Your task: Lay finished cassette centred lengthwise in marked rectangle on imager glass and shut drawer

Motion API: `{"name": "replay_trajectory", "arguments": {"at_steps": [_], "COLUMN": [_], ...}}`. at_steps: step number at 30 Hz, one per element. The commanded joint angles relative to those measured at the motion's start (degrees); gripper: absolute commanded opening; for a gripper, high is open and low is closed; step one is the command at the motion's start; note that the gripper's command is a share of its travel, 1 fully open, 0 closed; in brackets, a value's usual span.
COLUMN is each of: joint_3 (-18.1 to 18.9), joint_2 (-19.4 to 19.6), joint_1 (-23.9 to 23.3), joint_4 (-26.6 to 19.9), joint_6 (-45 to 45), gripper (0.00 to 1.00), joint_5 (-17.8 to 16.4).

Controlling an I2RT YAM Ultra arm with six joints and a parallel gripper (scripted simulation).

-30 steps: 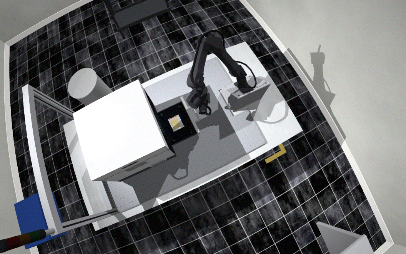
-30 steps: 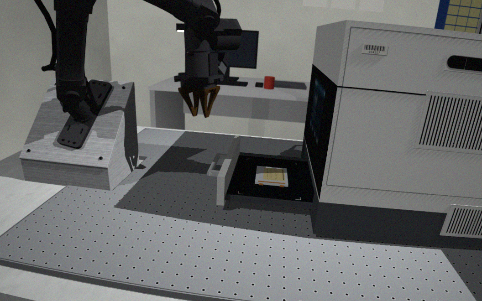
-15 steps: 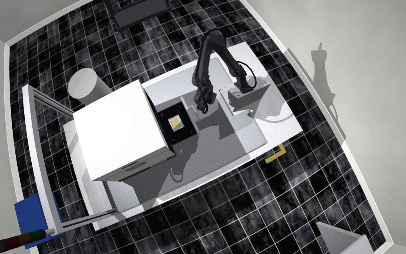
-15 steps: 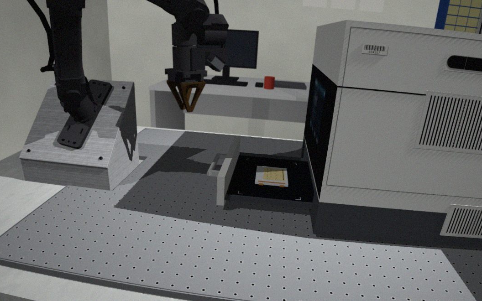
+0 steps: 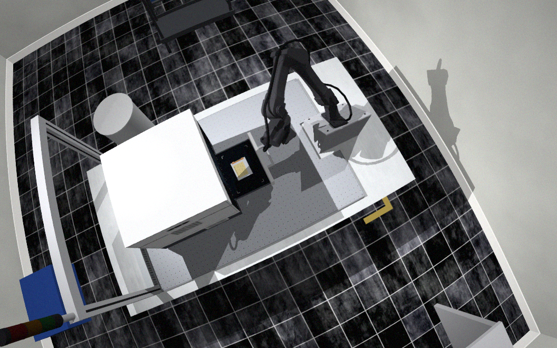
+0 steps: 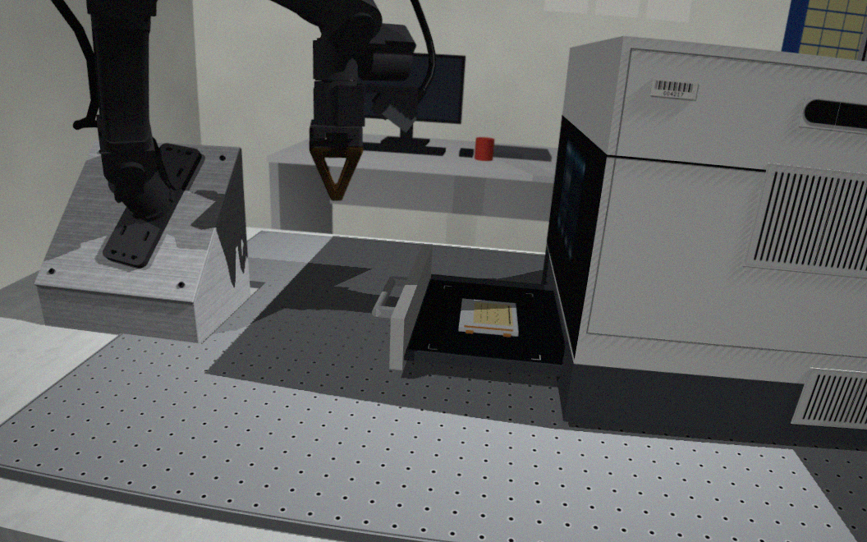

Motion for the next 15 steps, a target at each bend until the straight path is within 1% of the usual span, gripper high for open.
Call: {"name": "replay_trajectory", "arguments": {"at_steps": [1, 3, 5, 6, 11, 12, 13, 15], "joint_3": [2.0, 2.2, 2.2, 2.5, 2.8, 2.7, 0.3, -0.1], "joint_2": [0.4, 0.4, 0.4, 0.7, 1.1, 1.5, 1.9, 2.8], "joint_1": [0.7, 0.2, 0.2, 0.5, 0.6, -0.9, -1.4, -2.5], "joint_4": [-1.0, -1.2, -1.2, -1.5, -2.0, 0.3, 1.1, 2.7], "joint_6": [10.3, 14.0, 14.0, 16.4, 17.5, 15.1, 11.9, 7.3], "gripper": [0.35, 0.35, 0.35, 0.35, 0.35, 0.35, 0.35, 0.35], "joint_5": [-0.8, -1.1, -1.1, -0.6, -0.6, 0.5, 1.0, 2.2]}}
